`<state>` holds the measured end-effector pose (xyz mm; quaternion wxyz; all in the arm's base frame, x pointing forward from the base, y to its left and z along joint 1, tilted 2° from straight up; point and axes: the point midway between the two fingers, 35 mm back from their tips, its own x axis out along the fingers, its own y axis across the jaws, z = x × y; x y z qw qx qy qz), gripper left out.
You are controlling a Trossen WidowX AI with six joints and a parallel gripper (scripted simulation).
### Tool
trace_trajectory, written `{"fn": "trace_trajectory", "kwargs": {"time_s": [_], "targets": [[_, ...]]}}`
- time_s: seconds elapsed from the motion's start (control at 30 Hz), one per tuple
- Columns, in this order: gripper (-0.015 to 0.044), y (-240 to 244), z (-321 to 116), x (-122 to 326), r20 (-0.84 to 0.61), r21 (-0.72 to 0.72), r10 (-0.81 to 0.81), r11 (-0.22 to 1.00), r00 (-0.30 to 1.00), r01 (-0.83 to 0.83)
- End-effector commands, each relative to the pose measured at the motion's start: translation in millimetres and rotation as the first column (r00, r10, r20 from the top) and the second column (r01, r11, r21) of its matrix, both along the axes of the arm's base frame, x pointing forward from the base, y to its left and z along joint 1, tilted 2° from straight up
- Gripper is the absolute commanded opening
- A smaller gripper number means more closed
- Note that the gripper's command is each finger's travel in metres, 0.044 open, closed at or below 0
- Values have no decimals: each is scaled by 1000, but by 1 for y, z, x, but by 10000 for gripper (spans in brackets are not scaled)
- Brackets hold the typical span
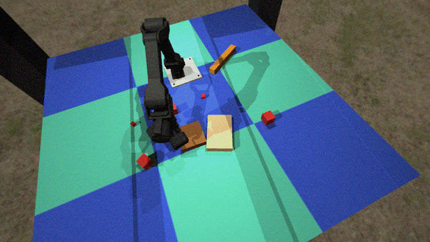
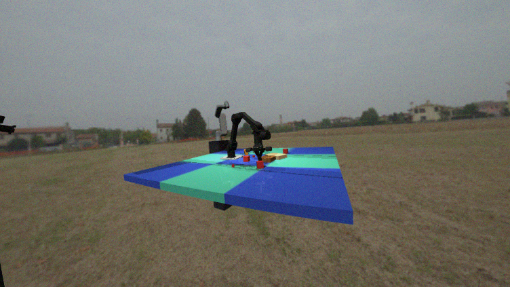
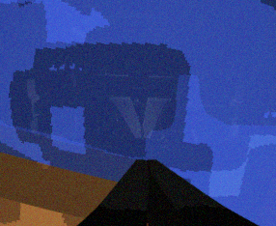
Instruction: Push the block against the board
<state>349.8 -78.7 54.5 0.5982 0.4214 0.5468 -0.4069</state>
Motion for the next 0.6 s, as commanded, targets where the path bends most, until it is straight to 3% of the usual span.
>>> {"fn": "trace_trajectory", "kwargs": {"time_s": [0.0, 0.57], "targets": [[0, 7, -3, -2, -9, 10, 6, 1000, 1000, -6], [0, -10, -2, 5, -9, 8, 6, 1000, 1000, -6]]}}
